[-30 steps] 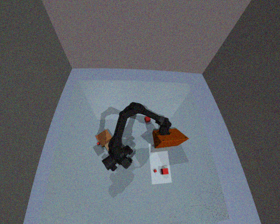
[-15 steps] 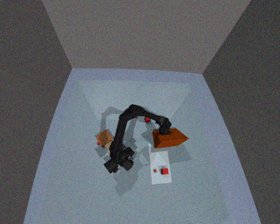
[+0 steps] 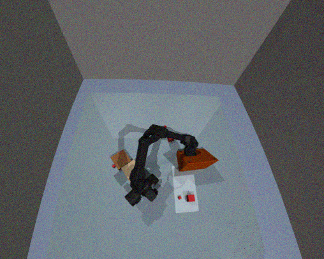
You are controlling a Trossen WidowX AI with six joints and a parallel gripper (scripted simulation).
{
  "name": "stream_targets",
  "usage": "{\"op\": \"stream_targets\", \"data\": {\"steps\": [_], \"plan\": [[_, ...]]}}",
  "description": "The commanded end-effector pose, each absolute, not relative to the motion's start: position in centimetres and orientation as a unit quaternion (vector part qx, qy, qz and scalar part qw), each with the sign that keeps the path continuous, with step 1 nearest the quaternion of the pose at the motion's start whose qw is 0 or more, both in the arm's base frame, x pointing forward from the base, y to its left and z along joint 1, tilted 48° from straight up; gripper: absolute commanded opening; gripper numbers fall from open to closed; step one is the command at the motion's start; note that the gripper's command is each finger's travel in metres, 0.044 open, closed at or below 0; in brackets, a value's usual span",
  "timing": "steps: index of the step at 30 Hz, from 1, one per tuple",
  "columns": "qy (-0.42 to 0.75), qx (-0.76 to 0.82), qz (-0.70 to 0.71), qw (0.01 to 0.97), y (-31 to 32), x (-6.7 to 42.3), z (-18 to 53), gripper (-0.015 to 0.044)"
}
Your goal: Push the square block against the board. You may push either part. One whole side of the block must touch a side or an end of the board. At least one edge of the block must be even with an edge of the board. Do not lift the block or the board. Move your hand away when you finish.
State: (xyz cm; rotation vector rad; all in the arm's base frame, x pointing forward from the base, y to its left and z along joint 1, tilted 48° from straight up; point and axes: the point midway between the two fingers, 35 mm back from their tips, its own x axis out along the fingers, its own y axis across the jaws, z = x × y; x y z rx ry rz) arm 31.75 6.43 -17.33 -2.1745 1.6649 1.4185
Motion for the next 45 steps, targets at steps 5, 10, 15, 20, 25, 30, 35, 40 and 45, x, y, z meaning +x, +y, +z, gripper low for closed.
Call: {"op": "stream_targets", "data": {"steps": [5,10,15,20,25,30,35,40,45], "plan": [[0.539,-0.705,0.460,0.032,9.8,31.7,-14.5,0.0000],[0.539,-0.705,0.460,0.033,10.7,31.7,-13.6,0.0000],[0.550,-0.704,0.447,0.051,10.4,31.8,-13.1,0.0000],[0.583,-0.695,0.406,0.109,9.3,32.4,-11.8,0.0000],[0.614,-0.683,0.357,0.168,8.1,33.0,-10.3,0.0000],[0.641,-0.667,0.304,0.225,6.9,33.5,-8.8,0.0000],[0.664,-0.647,0.249,0.281,5.5,33.9,-7.4,0.0000],[0.682,-0.621,0.191,0.335,4.2,34.1,-5.9,0.0000],[0.696,-0.591,0.132,0.385,2.8,34.3,-4.5,0.0000]]}}
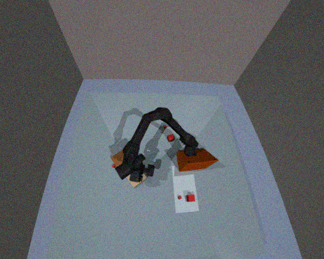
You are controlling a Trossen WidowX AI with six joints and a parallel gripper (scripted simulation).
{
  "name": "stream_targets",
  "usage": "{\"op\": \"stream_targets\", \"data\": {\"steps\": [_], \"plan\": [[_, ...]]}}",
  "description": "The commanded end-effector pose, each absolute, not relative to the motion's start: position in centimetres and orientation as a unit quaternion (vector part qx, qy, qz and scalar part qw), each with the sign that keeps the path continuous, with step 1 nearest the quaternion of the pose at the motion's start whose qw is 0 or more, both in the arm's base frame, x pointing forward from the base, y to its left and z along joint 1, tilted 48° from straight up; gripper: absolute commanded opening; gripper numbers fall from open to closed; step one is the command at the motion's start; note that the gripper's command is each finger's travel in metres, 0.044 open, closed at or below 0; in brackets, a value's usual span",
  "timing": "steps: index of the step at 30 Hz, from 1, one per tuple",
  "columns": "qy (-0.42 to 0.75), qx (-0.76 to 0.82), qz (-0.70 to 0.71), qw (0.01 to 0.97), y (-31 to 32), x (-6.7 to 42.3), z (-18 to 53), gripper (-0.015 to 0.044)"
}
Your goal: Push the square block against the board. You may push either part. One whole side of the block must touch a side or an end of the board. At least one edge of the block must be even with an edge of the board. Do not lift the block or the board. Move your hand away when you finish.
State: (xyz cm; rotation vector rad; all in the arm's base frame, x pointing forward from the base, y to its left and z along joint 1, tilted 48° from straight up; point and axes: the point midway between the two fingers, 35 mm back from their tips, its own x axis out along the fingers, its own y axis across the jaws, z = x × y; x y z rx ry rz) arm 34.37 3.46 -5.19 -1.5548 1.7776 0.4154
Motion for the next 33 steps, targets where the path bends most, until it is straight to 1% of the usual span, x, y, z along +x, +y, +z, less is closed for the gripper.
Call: {"op": "stream_targets", "data": {"steps": [1,19,24,28,33], "plan": [[0.698,-0.585,0.120,0.395,2.5,34.3,-4.2,0.0000],[0.702,-0.446,-0.101,0.547,-2.7,33.8,0.6,0.0000],[0.700,-0.440,-0.109,0.552,-3.1,33.8,0.6,0.0000],[0.700,-0.440,-0.109,0.551,-6.7,33.7,-2.7,0.0000],[0.700,-0.441,-0.110,0.551,-6.9,33.8,-2.9,0.0000]]}}
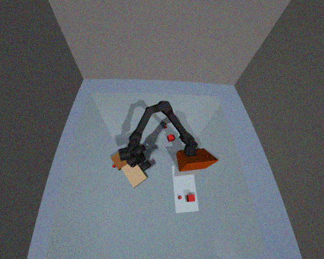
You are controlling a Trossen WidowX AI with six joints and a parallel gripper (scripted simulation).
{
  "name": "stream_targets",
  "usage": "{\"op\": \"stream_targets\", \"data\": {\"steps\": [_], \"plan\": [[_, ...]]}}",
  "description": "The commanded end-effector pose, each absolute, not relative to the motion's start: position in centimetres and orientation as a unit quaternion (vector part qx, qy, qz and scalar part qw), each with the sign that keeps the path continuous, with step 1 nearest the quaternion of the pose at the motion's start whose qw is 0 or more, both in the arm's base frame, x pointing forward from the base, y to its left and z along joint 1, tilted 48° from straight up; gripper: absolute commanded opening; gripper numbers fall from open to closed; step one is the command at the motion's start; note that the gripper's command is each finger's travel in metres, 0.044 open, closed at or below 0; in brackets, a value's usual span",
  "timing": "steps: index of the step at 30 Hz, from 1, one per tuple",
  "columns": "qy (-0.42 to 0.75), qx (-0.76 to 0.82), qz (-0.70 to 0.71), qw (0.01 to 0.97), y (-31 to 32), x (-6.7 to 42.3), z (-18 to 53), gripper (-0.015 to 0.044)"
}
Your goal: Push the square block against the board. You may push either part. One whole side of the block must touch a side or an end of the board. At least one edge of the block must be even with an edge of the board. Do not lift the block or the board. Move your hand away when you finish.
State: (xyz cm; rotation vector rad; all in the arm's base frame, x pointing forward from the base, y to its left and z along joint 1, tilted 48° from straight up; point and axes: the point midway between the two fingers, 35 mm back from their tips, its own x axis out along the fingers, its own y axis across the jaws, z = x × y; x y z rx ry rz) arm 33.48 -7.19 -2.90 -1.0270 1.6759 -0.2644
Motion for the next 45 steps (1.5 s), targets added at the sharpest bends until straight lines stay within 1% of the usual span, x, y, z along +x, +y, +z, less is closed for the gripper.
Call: {"op": "stream_targets", "data": {"steps": [1,21,45], "plan": [[0.700,-0.441,-0.110,0.551,-6.9,33.8,-2.9,0.0000],[0.700,-0.440,-0.110,0.552,-6.0,36.4,-3.8,0.0000],[0.700,-0.440,-0.109,0.551,-7.2,33.4,-2.6,0.0000]]}}
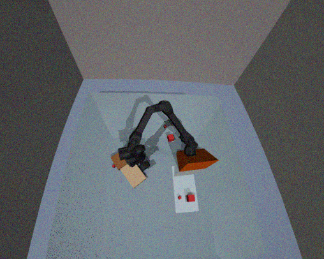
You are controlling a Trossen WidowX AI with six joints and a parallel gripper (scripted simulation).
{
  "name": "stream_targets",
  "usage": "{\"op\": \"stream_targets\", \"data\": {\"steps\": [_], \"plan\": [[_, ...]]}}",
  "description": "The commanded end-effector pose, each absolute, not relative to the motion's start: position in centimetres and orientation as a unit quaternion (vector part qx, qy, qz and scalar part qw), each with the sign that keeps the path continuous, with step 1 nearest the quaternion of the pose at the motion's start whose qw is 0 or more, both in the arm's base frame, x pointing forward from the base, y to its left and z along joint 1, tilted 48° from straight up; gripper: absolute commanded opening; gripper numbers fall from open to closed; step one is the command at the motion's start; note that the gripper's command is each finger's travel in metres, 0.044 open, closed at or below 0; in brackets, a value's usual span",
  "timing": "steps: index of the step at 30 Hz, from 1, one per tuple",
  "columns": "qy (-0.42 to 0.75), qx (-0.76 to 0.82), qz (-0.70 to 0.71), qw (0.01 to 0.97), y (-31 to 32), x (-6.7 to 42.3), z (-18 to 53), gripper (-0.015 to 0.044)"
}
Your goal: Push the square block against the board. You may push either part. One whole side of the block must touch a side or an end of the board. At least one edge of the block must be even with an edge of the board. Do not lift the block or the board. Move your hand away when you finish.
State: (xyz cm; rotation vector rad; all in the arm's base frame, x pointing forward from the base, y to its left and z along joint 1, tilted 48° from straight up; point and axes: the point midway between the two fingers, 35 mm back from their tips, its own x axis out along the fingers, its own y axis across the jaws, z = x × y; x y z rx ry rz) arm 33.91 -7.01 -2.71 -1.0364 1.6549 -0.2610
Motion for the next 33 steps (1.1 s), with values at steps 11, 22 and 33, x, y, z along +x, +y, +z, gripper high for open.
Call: {"op": "stream_targets", "data": {"steps": [11,22,33], "plan": [[0.701,-0.441,-0.109,0.551,-7.7,31.8,-2.1,0.0000],[0.701,-0.440,-0.109,0.551,-3.5,32.1,1.5,0.0000],[0.674,-0.343,-0.216,0.617,-0.7,33.5,-1.0,0.0000]]}}
